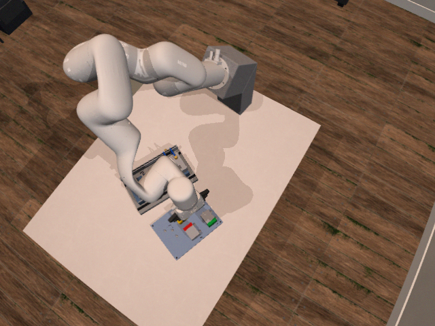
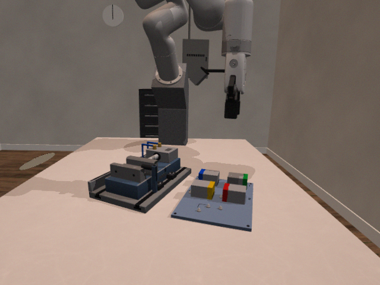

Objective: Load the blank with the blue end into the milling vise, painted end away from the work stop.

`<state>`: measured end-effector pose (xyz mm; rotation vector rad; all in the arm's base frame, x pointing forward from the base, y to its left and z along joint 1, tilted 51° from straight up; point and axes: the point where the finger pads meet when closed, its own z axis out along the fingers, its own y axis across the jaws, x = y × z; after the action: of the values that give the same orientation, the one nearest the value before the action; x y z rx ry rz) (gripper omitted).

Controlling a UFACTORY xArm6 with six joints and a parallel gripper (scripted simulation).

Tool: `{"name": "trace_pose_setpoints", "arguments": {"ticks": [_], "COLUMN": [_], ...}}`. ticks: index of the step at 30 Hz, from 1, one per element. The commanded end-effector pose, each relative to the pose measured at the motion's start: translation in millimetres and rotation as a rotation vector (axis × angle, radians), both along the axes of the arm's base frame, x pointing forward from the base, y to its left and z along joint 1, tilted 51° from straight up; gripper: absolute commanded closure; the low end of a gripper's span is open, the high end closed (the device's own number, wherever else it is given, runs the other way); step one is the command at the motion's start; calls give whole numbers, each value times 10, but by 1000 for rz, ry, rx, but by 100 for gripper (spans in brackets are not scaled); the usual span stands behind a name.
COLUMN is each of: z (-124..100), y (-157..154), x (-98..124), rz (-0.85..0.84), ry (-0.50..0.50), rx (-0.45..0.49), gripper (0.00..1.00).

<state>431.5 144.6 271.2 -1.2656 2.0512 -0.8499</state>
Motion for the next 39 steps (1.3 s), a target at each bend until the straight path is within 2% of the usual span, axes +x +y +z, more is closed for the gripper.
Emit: {"name": "trace_pose_setpoints", "arguments": {"ticks": [1,6,16,23,33,39], "z": [99,99,440,440,592,592], "y": [2,2,-3,-3,-8,-8], "x": [-121,-121,-603,-603,-822,-822], "rz": [0,0,0,0,-1,-1], "ry": [-1,-1,-1,-1,-1,-1], "rx": [0,0,0,0,0,0], "gripper": [0,0,0,0,0,0]}}
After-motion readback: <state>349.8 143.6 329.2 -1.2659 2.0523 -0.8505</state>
